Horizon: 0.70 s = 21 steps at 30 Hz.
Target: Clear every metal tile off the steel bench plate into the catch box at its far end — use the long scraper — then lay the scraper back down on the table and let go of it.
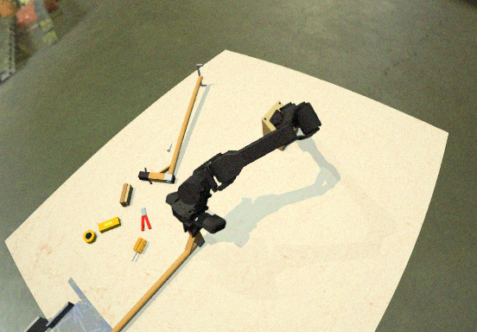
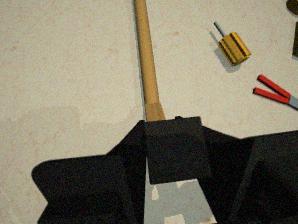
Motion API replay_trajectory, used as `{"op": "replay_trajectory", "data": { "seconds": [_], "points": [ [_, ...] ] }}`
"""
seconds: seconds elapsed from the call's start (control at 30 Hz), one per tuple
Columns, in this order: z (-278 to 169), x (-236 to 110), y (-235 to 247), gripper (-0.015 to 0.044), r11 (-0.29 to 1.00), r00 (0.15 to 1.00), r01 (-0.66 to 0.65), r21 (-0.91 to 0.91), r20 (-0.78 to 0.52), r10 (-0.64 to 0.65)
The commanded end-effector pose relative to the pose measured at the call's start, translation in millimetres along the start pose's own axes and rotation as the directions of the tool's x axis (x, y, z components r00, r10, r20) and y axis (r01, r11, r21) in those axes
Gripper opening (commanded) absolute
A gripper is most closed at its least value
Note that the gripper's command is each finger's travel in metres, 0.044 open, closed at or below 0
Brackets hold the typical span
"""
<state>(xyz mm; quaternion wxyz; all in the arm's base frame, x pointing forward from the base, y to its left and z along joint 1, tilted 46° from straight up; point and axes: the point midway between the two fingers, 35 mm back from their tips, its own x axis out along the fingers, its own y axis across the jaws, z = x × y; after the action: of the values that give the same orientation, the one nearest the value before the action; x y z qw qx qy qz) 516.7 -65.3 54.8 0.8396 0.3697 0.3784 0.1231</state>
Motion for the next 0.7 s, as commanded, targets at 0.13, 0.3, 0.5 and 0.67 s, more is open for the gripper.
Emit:
{"op": "replay_trajectory", "data": {
  "seconds": [0.13, 0.3, 0.5, 0.67],
  "points": [
    [-0.6, -0.5, -0.1, 0.0000, 1.000, 1.000, -0.001, 0.001, -0.001, 0.001],
    [-0.5, -0.5, -0.1, 0.0000, 1.000, 1.000, -0.001, 0.001, 0.000, 0.001],
    [1.1, -0.1, -0.5, 0.0000, 1.000, 1.000, -0.001, 0.000, 0.004, 0.001],
    [-1.6, -3.9, -0.5, 0.0000, 1.000, 1.000, 0.000, 0.000, 0.004, 0.000]
  ]
}}
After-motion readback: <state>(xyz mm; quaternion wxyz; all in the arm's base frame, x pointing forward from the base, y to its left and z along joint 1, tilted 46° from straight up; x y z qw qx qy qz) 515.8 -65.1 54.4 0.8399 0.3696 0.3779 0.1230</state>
